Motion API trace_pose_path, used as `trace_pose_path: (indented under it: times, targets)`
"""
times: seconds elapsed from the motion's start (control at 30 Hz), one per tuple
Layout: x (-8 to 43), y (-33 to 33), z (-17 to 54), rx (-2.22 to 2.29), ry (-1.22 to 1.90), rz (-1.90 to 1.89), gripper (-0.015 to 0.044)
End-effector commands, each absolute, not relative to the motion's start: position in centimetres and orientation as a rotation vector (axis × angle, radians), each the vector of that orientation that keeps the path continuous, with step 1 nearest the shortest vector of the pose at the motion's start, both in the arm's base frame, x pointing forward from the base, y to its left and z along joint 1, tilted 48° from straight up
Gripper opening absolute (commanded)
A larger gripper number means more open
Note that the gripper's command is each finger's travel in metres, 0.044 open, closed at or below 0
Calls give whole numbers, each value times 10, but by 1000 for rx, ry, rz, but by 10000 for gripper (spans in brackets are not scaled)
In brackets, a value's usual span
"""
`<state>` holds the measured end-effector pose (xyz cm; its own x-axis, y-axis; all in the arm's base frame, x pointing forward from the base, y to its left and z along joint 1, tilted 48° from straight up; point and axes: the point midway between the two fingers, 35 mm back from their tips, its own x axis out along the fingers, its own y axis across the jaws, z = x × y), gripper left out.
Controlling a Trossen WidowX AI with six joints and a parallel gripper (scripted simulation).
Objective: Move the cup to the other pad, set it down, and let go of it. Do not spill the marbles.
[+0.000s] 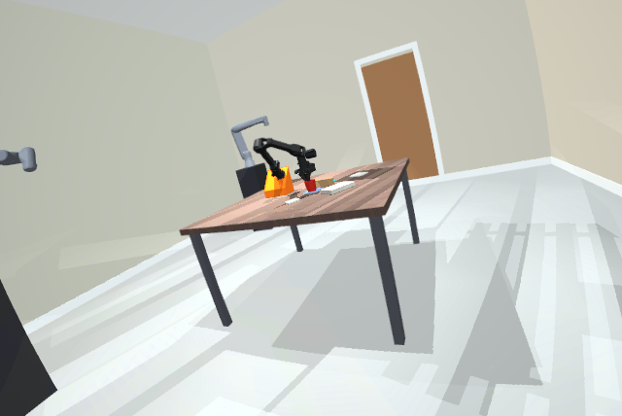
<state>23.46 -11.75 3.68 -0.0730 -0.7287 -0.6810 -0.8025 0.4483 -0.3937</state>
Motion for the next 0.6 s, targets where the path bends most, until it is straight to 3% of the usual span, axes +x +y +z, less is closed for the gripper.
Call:
trace_pose_path:
  times: [0.0, 0.5, 0.57]
  targets:
    - [233, -123, 32, -1309, 1828, 110, 148]
    - [229, -135, 22, -1312, 1831, 106, 148]
    - [230, -134, 23, -1306, 1826, 102, 95]
